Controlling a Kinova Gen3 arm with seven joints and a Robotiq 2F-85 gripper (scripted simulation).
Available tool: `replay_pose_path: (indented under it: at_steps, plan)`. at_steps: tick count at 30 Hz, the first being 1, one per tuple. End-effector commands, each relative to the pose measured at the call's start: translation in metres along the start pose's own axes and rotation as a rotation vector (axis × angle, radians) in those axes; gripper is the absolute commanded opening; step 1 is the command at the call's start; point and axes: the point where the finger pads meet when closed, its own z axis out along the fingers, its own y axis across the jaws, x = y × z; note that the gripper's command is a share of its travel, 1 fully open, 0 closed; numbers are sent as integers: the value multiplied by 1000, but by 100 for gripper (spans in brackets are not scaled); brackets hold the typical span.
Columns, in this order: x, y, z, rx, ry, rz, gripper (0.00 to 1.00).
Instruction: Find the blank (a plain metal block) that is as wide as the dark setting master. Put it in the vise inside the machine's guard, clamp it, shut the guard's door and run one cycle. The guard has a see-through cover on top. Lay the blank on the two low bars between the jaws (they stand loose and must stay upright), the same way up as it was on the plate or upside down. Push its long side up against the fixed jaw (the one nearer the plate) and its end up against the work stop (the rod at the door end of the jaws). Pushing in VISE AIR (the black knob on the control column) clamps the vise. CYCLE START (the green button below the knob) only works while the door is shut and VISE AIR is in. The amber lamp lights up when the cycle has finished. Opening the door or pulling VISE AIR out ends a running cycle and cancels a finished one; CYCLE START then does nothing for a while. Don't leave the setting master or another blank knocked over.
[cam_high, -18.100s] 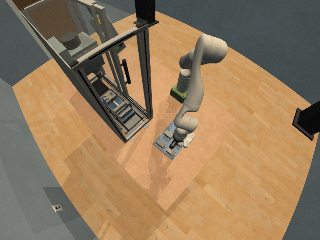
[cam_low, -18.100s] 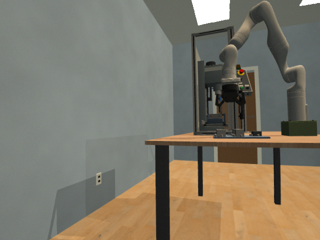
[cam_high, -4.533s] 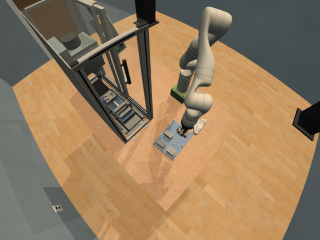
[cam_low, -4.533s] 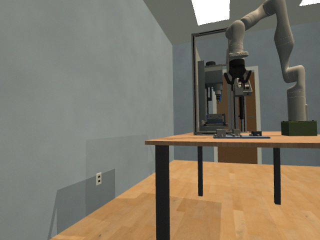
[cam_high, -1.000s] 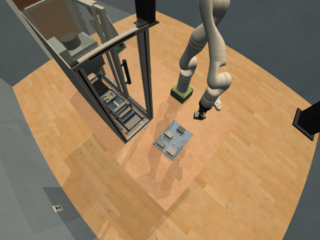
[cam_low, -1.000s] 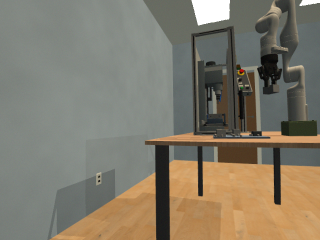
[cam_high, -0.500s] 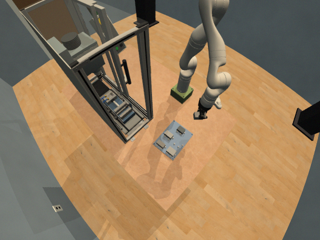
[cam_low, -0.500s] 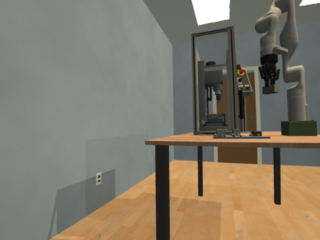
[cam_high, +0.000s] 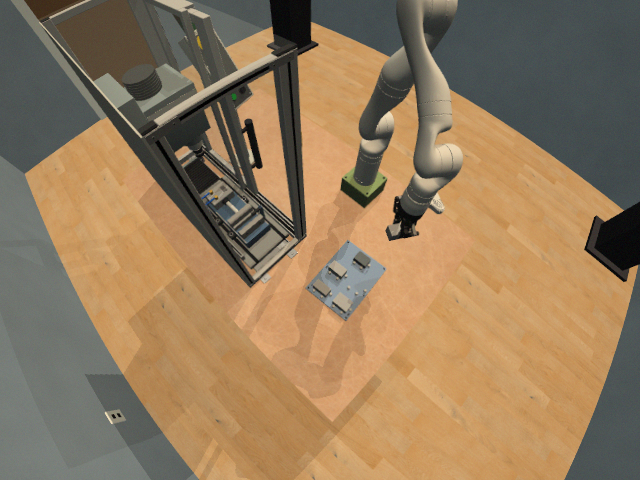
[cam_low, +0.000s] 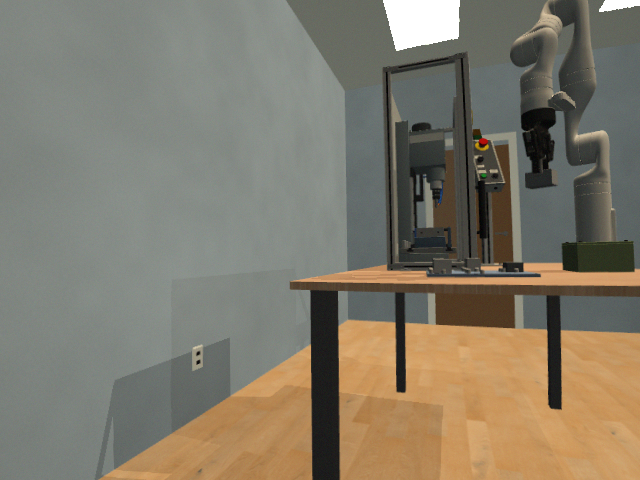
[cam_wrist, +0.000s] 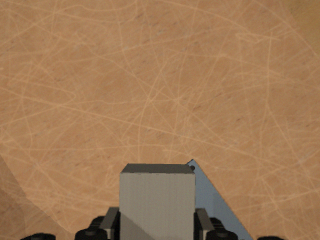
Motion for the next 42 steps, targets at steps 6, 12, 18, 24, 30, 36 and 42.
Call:
replay_pose_path:
  at_steps: [6, 12, 18, 24, 30, 36, 42]
  plan:
    - [0, 1, -1, -4, 3, -230, 10]
    - [0, 1, -1, -4, 3, -230, 10]
    - [0, 0, 0, -2, 0, -277, 10]
    - [0, 1, -1, -6, 4, -461, 10]
    - [0, 1, -1, -6, 4, -461, 10]
    - [0, 0, -1, -4, 3, -511, 10]
    - [-1, 2, -1, -9, 6, -583, 10]
